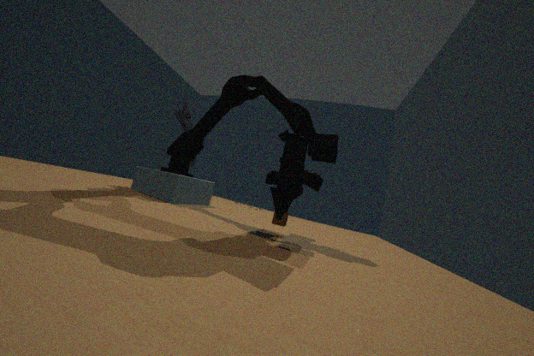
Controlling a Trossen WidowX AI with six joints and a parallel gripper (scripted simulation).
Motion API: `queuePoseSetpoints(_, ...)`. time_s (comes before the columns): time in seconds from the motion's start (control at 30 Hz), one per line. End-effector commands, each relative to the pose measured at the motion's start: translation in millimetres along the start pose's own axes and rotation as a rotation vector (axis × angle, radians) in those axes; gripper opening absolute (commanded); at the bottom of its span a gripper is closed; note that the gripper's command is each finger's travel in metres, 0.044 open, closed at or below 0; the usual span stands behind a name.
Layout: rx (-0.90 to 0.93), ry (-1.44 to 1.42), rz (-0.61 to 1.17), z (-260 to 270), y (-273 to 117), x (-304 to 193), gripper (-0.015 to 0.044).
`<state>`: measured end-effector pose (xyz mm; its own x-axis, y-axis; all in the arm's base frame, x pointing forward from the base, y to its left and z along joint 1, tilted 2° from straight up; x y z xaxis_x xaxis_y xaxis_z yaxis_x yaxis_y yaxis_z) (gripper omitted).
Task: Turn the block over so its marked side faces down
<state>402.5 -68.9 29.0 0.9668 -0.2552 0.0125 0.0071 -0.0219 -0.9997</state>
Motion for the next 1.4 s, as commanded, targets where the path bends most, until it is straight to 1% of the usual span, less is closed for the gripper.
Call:
queuePoseSetpoints(0.0,0.0,0.001,-0.006,0,-3,0,0.0)
queuePoseSetpoints(0.57,0.054,0.006,-0.243,-2,10,-6,0.0)
queuePoseSetpoints(1.13,0.101,0.001,-0.482,-5,13,-23,0.0)
queuePoseSetpoints(1.37,0.11,0.002,-0.525,-5,16,-24,0.0)
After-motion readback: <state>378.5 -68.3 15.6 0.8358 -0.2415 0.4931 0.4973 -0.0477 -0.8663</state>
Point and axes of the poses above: the point midway between the two fingers, 35 mm back from their tips, its own y axis out along the fingers, its own z axis across the jaws, x = y × z, the point moved 4 cm from there along -y, back along the fingers, and after that the axes turned 12 degrees about y, right-handed, at the moved point
